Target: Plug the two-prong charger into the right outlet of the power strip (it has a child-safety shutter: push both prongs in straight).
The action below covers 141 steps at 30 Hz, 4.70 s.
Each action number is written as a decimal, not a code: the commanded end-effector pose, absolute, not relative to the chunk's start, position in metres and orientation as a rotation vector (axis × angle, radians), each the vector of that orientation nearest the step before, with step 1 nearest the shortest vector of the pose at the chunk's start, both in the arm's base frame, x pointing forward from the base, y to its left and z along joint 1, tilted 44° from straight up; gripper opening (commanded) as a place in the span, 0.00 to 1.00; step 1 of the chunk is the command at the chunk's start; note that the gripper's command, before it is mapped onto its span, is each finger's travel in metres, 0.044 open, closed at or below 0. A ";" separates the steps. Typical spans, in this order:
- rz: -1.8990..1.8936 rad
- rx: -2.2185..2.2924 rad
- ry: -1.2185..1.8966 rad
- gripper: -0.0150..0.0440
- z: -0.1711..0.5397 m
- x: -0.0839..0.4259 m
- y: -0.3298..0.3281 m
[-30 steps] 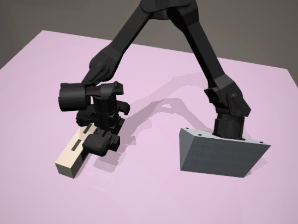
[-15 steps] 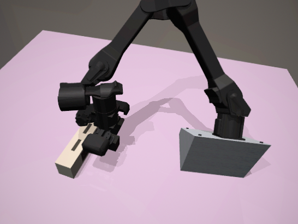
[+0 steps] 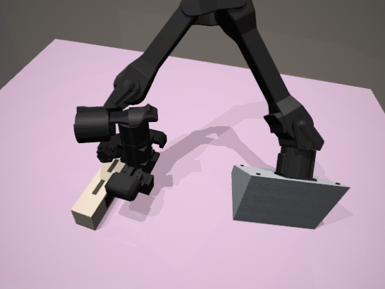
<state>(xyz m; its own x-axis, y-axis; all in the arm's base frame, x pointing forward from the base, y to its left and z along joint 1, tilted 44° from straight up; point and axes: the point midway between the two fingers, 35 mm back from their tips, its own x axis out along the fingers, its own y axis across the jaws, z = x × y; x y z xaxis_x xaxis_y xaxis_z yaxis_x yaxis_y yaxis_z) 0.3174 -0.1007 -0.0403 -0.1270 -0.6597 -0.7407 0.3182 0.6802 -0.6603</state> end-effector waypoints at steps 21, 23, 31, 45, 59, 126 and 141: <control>-0.857 -0.305 1.475 0.25 -0.039 0.321 -0.102; -0.857 -0.305 1.475 0.25 -0.039 0.321 -0.102; -0.857 -0.305 1.475 0.25 -0.039 0.322 -0.102; -0.857 -0.305 1.475 0.25 -0.039 0.323 -0.102; -0.857 -0.305 1.475 0.25 -0.038 0.325 -0.103; -0.858 -0.305 1.474 0.25 -0.036 0.335 -0.106; -0.858 -0.305 1.474 0.25 -0.036 0.336 -0.106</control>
